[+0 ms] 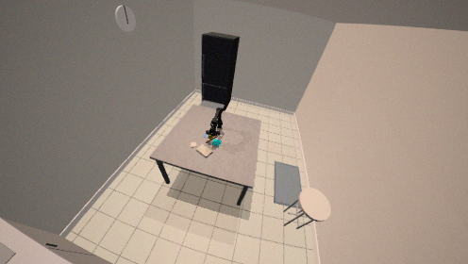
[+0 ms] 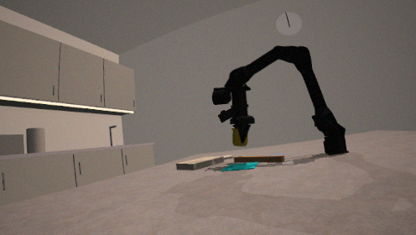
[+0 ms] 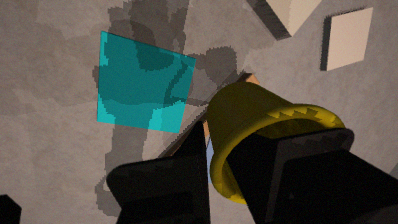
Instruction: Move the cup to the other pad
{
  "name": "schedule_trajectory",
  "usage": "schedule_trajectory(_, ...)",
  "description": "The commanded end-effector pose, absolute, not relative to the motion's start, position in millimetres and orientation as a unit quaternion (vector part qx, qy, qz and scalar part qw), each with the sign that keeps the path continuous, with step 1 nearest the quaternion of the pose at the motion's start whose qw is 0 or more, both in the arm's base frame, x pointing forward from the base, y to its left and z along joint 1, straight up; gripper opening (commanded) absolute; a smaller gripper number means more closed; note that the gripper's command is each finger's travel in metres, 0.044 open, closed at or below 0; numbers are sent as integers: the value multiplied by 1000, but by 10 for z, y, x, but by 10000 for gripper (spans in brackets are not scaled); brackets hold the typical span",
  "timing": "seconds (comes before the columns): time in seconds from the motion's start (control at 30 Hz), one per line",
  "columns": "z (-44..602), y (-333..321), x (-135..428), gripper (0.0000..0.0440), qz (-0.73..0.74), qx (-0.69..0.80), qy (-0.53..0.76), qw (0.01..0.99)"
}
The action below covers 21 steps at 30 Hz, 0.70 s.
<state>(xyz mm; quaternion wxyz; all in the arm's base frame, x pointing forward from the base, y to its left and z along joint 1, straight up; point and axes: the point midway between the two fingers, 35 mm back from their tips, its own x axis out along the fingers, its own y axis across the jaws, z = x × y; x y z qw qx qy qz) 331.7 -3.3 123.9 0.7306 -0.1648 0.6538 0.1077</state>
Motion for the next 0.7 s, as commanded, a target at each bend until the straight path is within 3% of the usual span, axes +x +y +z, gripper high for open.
schedule_trajectory(0.0, 1224, 118, 3388, 0, 113, -168, 644, 737)
schedule_trajectory(0.67, 905, 823, 3424, 1, 137, -182, 628, 744)
